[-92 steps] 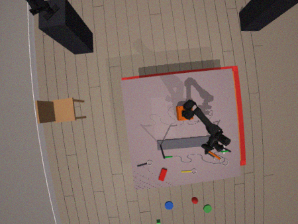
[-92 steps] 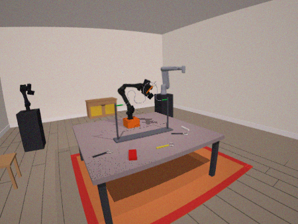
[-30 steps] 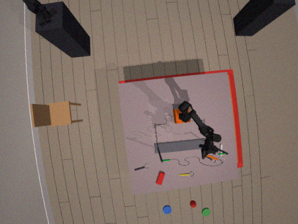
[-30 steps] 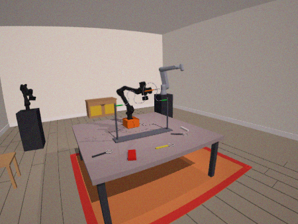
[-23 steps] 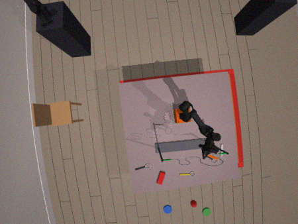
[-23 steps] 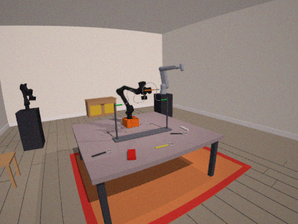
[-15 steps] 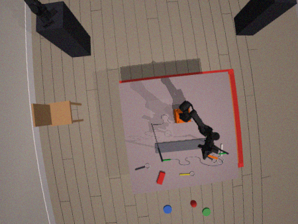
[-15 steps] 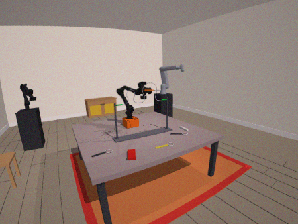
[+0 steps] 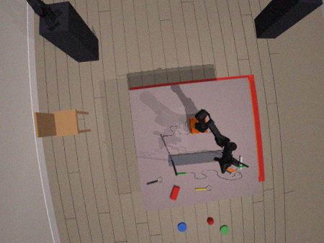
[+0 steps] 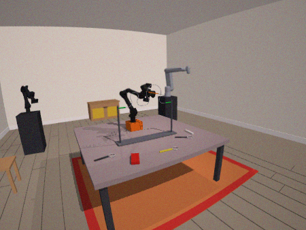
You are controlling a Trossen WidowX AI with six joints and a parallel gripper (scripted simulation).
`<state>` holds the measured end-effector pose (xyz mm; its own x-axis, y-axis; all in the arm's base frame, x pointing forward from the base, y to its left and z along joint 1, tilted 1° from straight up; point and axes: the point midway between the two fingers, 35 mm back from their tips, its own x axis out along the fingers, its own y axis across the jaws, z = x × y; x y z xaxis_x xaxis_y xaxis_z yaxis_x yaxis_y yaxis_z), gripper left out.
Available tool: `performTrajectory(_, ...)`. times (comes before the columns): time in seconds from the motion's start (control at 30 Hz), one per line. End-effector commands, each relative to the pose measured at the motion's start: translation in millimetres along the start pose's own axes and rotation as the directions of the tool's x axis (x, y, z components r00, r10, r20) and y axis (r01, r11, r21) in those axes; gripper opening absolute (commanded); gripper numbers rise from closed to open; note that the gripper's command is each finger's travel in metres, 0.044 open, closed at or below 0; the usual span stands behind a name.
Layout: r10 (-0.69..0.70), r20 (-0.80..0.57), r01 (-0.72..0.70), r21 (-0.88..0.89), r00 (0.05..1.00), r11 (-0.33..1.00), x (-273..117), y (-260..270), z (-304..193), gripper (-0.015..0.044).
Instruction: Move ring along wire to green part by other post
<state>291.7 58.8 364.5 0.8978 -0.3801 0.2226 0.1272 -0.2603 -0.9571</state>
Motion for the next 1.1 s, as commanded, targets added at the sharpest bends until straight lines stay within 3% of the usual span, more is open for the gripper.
performTrajectory(0.0,-0.021,0.007,0.021,-0.037,1.000,0.999,0.2,-2.2,0.4,-0.0150)
performTrajectory(0.6,-0.094,0.034,0.099,-0.191,0.995,0.977,0.7,-5.0,0.2,-0.0150)
performTrajectory(1.07,-0.075,0.024,0.078,-0.150,0.997,0.986,0.8,14.3,-5.1,-0.0150)
